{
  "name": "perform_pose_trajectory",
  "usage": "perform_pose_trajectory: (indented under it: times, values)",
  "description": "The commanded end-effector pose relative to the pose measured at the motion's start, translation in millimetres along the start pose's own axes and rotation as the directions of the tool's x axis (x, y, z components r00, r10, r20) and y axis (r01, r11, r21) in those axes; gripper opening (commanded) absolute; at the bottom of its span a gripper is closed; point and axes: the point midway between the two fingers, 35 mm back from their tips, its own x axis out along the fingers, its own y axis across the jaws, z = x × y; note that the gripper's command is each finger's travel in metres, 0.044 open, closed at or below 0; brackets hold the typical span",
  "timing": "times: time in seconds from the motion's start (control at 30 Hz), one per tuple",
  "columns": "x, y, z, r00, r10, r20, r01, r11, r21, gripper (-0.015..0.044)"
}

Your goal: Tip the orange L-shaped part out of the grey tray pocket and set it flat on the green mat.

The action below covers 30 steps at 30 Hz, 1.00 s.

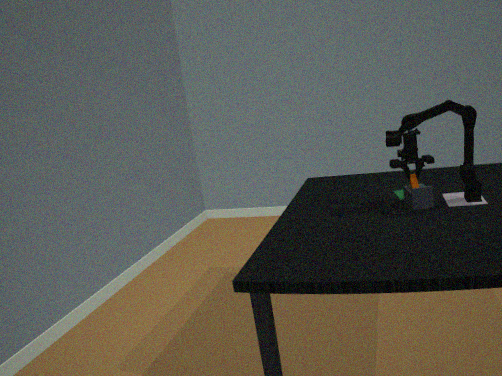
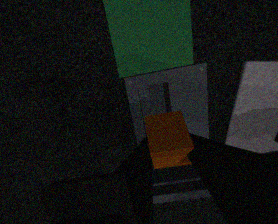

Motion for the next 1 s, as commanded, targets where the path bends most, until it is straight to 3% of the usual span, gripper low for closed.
perform_pose_trajectory:
  times: [0.0, 0.97]
  values:
    - [-10, 0, -1, 1.0, 0.007, -0.005, -0.007, 1.0, -0.002, 0.0]
    - [-56, 0, -1, 1.0, 0.006, -0.004, -0.006, 1.0, -0.002, 0.0]
